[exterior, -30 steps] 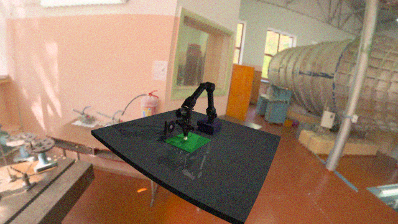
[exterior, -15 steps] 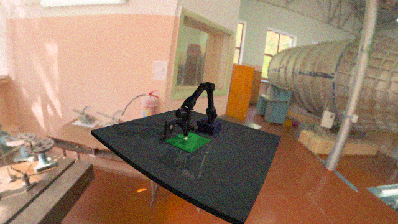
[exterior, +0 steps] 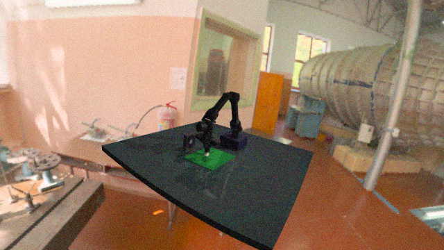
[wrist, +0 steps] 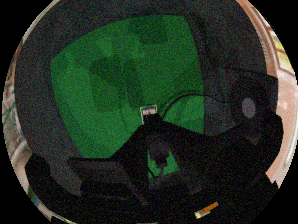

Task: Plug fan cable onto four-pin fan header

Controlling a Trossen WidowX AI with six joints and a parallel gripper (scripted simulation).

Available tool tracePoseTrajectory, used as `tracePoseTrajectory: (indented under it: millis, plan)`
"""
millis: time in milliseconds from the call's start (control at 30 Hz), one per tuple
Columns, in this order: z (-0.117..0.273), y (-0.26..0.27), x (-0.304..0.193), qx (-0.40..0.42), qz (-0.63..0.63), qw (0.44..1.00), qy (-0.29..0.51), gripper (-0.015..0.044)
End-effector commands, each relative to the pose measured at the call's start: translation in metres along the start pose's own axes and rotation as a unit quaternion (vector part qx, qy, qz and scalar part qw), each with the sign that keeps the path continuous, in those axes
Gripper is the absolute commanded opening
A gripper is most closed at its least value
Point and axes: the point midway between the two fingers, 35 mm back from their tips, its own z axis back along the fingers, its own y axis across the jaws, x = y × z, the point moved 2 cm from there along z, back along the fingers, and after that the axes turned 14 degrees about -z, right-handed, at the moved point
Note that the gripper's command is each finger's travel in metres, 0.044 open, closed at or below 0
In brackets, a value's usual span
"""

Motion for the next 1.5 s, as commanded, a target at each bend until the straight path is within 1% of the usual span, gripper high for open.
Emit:
tracePoseTrajectory:
  millis: [0, 1000, 1467]
  plan:
    - [-0.001, 0.0, -0.001, 0.001, -0.002, 1.0, 0.001, 0.0]
    - [-0.006, 0.0, -0.003, 0.001, -0.003, 1.0, 0.001, 0.0]
    - [-0.015, 0.0, -0.003, 0.001, -0.003, 1.0, 0.001, 0.0]
